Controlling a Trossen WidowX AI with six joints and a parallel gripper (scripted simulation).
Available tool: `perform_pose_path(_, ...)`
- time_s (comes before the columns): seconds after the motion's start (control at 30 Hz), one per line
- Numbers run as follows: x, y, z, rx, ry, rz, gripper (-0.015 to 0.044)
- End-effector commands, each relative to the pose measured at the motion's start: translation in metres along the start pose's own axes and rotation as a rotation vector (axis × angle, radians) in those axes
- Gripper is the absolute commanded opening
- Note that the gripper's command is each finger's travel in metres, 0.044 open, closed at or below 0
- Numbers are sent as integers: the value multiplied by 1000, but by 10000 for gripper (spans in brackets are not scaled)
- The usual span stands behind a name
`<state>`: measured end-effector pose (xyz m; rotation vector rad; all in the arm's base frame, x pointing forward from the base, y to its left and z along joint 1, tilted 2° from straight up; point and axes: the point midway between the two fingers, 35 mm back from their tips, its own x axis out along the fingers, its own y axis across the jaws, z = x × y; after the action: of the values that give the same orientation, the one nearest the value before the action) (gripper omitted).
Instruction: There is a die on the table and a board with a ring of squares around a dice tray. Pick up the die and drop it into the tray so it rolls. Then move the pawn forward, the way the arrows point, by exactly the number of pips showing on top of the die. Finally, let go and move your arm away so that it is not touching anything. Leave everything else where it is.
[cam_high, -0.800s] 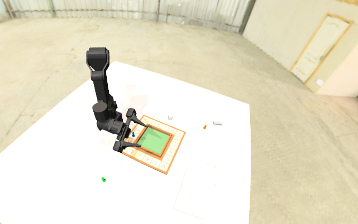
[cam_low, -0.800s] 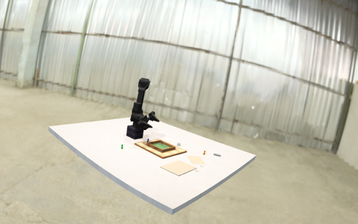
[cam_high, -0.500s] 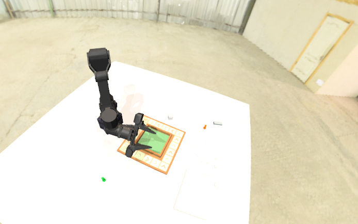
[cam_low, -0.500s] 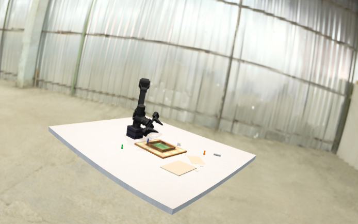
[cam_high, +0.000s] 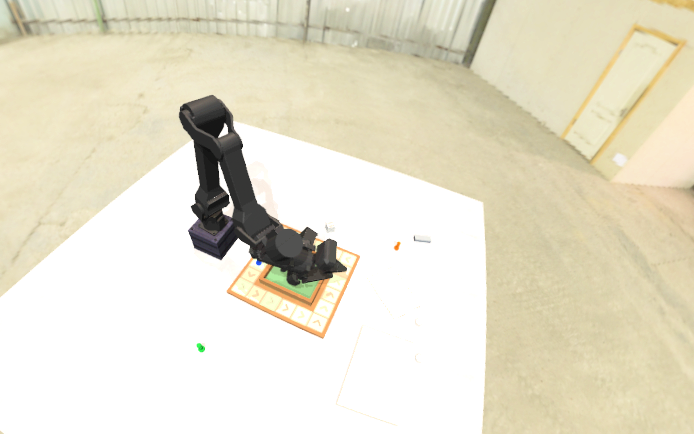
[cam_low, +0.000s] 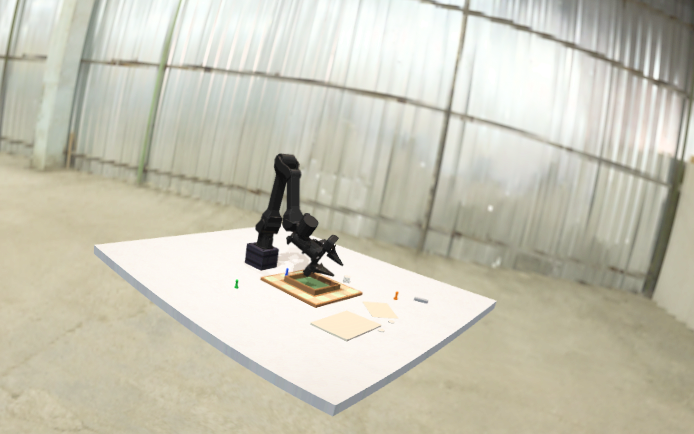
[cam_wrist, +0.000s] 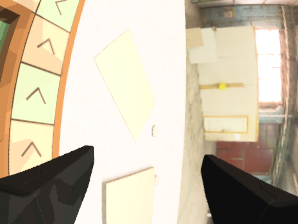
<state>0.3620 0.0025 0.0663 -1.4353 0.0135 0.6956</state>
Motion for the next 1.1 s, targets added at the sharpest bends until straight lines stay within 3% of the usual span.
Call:
perform_pose_path(0.0,50,17,49,408,-7,279,275)
perform_pose_path(0.27,74,37,106,719,125,550,275)
perform_pose_path(0.57,72,59,172,929,412,771,275)
perform_pose_path(0.87,50,71,231,1003,767,827,275)
perform_pose_path(1.07,48,71,236,1005,793,824,275)
